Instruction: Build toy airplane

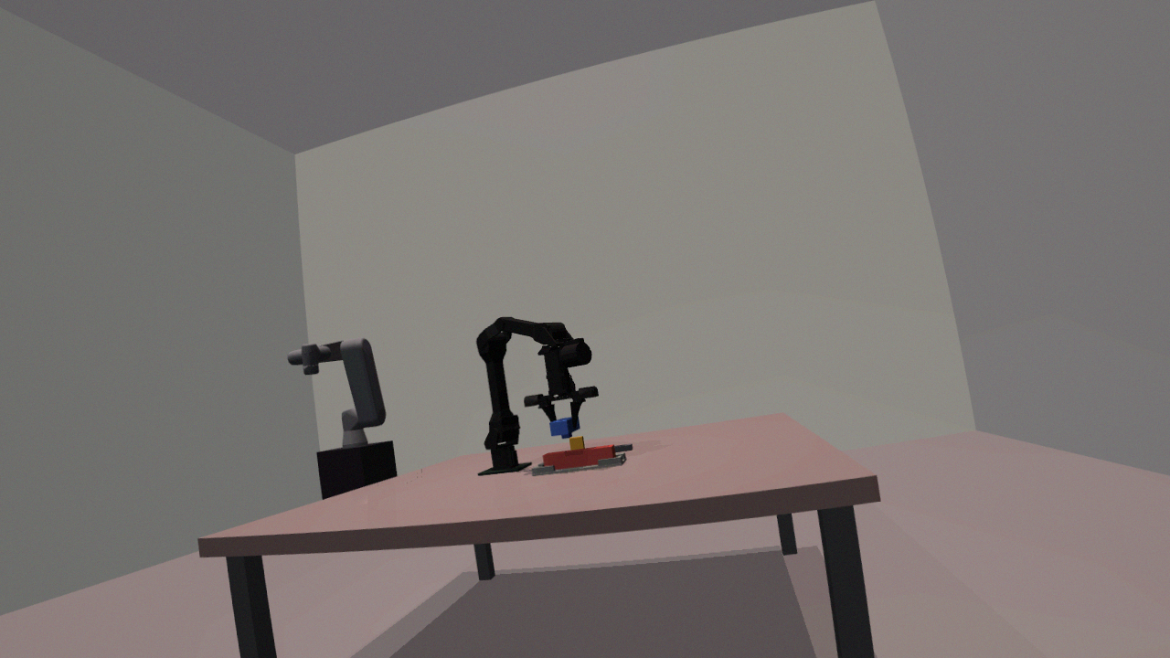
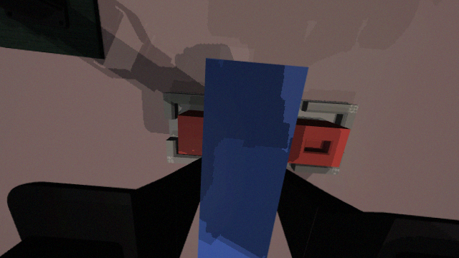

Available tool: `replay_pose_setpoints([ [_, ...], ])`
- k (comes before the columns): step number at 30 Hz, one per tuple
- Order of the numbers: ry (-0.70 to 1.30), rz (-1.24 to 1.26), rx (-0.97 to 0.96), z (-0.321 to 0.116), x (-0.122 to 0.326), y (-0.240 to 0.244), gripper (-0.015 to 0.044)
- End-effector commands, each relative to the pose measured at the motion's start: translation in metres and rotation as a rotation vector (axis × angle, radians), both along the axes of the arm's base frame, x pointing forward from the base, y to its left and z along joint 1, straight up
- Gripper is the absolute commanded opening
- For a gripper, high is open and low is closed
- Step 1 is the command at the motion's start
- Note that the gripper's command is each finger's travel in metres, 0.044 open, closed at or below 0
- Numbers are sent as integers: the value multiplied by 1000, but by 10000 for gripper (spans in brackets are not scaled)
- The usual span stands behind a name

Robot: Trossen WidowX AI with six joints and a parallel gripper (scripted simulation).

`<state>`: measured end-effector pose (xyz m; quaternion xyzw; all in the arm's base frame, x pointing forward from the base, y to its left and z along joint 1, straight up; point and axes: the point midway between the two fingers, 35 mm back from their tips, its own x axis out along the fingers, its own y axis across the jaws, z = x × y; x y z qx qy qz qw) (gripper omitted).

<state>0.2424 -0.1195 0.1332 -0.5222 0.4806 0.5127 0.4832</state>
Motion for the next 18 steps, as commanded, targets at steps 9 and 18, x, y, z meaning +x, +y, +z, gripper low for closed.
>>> replay_pose_setpoints([
  [9, -1, 6, -5, -12, 1, -1, 196],
  [18, -1, 6, -5, -26, 1, -2, 196],
])
